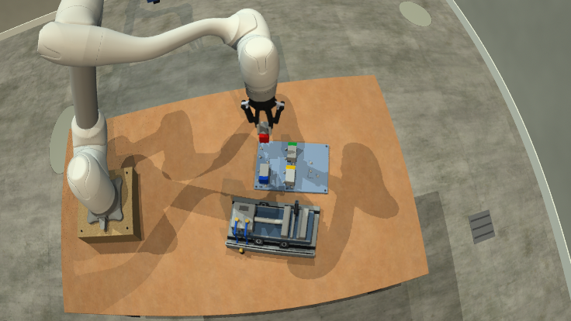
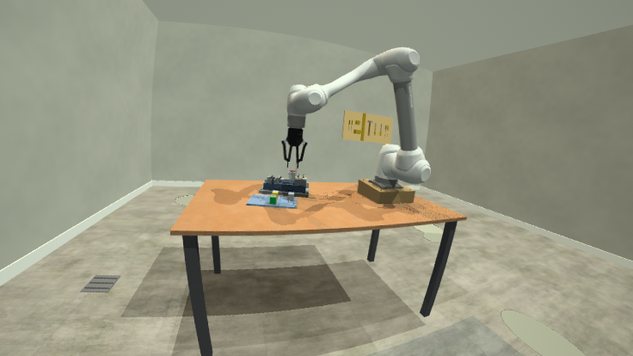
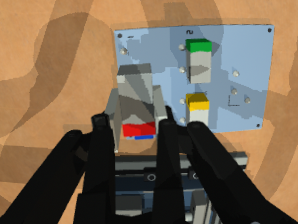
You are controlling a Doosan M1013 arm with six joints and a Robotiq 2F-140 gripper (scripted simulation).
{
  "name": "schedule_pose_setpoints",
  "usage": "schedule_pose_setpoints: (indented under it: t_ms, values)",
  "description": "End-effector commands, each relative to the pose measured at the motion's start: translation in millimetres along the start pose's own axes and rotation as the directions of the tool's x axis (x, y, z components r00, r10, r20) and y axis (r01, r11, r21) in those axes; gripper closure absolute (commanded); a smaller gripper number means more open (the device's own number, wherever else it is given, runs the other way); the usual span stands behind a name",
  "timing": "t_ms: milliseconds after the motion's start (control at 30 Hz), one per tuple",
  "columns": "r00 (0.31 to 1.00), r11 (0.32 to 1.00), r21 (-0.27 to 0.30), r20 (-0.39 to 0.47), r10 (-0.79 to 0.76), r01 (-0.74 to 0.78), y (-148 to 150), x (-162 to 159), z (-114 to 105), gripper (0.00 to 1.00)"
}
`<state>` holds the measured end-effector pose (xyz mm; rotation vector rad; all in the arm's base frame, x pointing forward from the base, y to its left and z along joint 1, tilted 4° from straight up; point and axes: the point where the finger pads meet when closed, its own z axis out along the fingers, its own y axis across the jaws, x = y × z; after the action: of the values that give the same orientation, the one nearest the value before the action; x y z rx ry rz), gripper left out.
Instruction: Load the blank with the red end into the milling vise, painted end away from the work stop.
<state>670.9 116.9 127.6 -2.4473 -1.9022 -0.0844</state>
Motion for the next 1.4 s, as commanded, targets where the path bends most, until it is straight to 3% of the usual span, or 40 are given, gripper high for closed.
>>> schedule_pose_setpoints:
  t_ms: [0, 1367]
  values:
    - [1.000, 1.000, 0.000, 0.000, 0.000, 0.000, 0.0, 0.0, -0.4, 1.00]
    - [1.000, 1.000, 0.000, 0.000, 0.000, 0.000, 0.0, 0.0, 6.7, 1.00]
